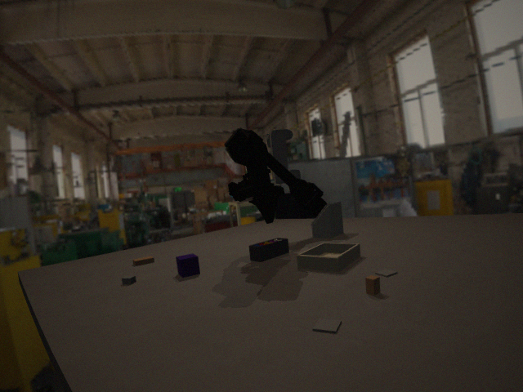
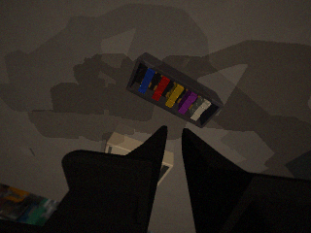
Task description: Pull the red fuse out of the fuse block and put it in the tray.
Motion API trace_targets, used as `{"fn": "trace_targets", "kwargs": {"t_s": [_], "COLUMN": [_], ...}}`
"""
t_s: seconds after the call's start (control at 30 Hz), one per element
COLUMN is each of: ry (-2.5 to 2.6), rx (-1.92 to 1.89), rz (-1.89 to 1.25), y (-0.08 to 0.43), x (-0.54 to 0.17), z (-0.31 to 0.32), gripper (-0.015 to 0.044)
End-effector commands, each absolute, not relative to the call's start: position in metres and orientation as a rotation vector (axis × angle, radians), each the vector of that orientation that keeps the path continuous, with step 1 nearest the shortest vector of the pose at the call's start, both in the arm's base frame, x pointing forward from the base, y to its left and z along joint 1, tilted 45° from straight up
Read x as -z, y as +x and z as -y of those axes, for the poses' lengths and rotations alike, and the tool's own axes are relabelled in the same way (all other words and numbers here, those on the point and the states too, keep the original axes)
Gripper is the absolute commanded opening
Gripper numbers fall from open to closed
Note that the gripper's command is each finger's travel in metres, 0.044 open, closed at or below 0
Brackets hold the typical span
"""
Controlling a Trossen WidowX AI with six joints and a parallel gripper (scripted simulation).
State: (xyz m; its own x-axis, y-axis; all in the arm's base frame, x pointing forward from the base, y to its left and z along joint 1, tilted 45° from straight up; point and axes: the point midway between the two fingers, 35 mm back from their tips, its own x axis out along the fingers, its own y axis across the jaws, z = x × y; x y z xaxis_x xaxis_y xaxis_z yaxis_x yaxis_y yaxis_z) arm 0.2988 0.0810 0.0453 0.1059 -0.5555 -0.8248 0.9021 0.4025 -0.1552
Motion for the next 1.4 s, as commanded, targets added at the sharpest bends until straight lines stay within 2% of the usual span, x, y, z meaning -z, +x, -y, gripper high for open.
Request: {"fn": "trace_targets", "kwargs": {"t_s": [0.0, 1.37], "ry": [0.646, 0.645], "rx": [1.34, 1.34], "rz": [-0.593, -0.592], "y": [0.326, 0.328], "x": [-0.036, -0.018], "z": [-0.071, -0.054], "gripper": [0.0069, 0.0069]}}
